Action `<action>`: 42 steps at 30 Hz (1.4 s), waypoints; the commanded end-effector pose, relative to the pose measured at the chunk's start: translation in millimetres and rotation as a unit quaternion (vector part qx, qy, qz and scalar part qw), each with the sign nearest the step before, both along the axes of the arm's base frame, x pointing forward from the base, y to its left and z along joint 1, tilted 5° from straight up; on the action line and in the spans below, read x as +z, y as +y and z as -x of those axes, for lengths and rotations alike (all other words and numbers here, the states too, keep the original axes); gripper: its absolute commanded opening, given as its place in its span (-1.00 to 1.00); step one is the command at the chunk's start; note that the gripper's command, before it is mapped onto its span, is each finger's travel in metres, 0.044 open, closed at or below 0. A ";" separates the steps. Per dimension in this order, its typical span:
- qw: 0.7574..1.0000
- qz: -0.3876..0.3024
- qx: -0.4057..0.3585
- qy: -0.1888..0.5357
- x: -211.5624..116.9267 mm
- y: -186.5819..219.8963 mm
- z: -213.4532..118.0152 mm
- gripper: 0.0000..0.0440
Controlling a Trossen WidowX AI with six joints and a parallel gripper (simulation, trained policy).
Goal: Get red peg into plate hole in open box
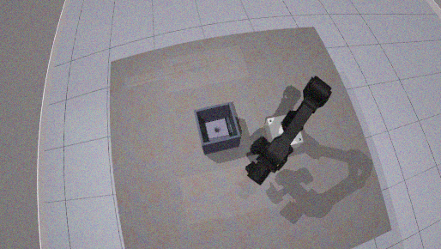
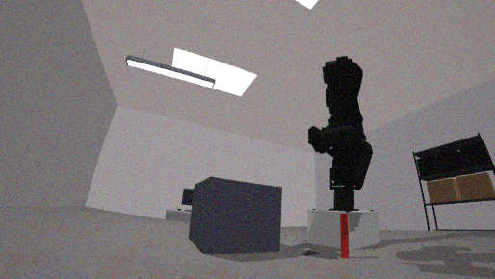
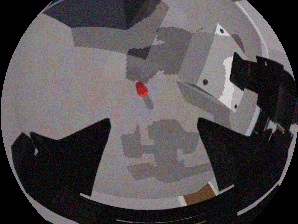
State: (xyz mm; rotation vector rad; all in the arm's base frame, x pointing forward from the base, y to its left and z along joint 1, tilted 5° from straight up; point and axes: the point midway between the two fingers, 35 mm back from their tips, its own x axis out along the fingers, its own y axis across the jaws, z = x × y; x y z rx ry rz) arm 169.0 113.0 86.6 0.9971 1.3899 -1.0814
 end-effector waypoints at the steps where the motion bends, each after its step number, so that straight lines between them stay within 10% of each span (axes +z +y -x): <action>1: 1.000 0.017 0.004 0.005 -14.5 -5.0 -0.4 1.00; 22: 0.998 0.052 -0.016 -0.017 -79.4 -21.7 -8.7 0.72; 37: 0.999 0.029 0.009 -0.031 -103.9 -9.0 -24.0 -0.93; 42: 0.998 0.022 0.007 -0.052 -95.2 -8.2 -35.6 -1.00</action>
